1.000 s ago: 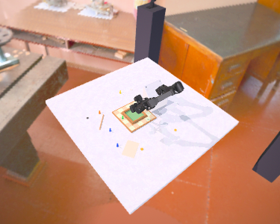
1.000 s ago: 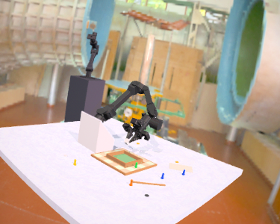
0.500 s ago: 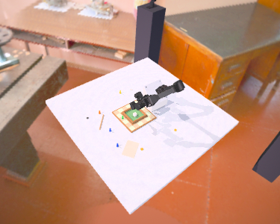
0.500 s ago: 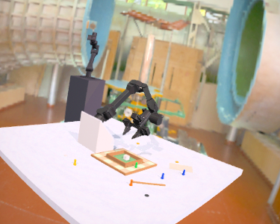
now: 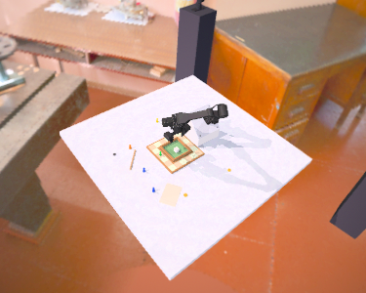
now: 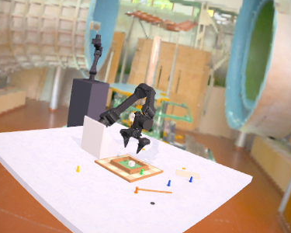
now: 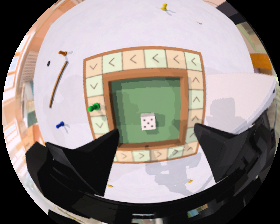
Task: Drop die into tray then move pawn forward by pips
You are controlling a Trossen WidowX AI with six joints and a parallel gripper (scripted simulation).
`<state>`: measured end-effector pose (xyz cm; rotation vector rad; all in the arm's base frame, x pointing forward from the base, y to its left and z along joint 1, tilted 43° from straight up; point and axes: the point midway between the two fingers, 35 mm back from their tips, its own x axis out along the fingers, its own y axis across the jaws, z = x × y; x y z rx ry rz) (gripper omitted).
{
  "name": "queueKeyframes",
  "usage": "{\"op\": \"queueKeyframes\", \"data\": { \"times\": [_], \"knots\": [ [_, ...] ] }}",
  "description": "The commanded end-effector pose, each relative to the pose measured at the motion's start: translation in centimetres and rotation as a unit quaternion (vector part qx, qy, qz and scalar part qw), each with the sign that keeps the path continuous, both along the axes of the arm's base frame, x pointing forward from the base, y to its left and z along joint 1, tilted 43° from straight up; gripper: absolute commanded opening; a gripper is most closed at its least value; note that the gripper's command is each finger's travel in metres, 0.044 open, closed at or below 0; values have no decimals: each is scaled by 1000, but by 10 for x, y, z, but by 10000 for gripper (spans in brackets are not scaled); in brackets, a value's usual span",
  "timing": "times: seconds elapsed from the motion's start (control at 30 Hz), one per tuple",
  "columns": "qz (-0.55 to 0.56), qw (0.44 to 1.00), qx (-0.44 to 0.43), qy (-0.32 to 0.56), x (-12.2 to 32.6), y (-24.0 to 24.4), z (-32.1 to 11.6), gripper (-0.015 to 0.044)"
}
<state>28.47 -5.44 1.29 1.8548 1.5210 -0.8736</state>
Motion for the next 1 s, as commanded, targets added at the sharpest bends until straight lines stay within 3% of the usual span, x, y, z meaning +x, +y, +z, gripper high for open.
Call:
{"op": "queueKeyframes", "data": {
  "times": [0.0,0.1,0.33,0.53,0.77,0.83,0.97],
  "knots": [
    [0,1000,0,0,0,0,0,440],
    [25,999,-4,-20,4,-1,-1,387],
    [281,931,-43,-227,41,-11,-9,204],
    [475,783,-77,-395,75,-17,-17,200],
    [639,531,-114,-544,110,-19,-28,200],
    [651,504,-118,-555,112,-18,-29,200],
    [651,504,-118,-555,112,-18,-29,200]
  ]
}}
